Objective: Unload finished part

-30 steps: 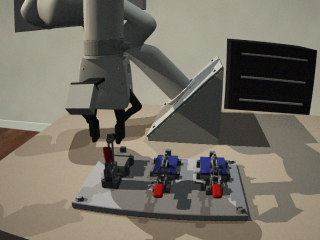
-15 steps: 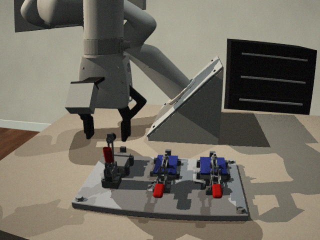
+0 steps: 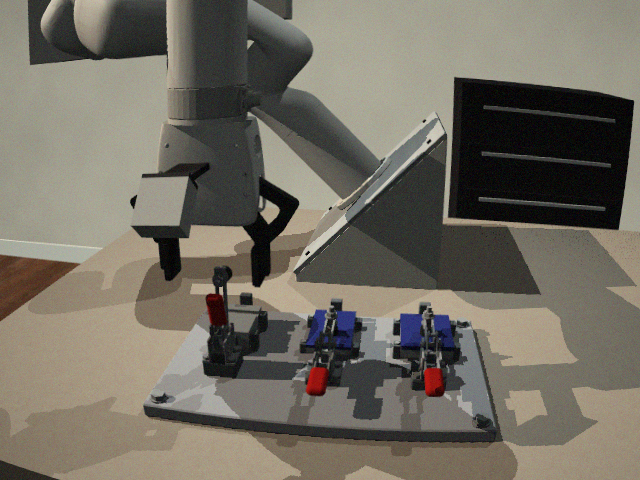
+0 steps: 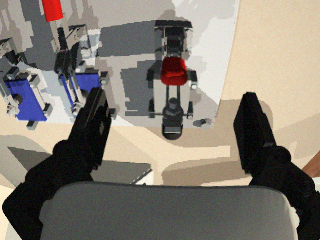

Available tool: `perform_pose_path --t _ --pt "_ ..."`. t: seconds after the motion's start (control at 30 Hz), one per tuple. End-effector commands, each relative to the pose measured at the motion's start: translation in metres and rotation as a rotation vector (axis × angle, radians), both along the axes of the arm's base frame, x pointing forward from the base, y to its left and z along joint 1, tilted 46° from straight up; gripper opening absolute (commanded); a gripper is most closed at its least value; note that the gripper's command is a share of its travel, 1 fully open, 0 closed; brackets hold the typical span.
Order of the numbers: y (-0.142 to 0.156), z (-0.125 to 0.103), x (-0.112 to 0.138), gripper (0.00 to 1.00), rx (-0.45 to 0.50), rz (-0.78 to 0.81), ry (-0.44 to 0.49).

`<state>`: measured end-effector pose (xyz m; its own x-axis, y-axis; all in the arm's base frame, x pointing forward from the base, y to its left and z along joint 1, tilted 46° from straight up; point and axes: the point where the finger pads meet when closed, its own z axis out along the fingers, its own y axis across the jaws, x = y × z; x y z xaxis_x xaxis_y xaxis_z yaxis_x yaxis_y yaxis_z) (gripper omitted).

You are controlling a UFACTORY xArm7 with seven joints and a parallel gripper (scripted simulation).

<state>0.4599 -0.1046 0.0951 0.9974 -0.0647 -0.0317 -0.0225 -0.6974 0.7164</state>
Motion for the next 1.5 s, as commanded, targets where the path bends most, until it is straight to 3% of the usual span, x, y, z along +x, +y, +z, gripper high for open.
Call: perform_pose_path --t 0.0,0.67,1.47 --pt "-0.001 -0.002 0.001 1.00 0.001 0.004 -0.004" --pt "-0.002 -0.002 -0.005 1.00 0.001 0.004 -0.004" --pt "0.002 0.000 -0.065 1.00 0.001 0.004 -0.004"
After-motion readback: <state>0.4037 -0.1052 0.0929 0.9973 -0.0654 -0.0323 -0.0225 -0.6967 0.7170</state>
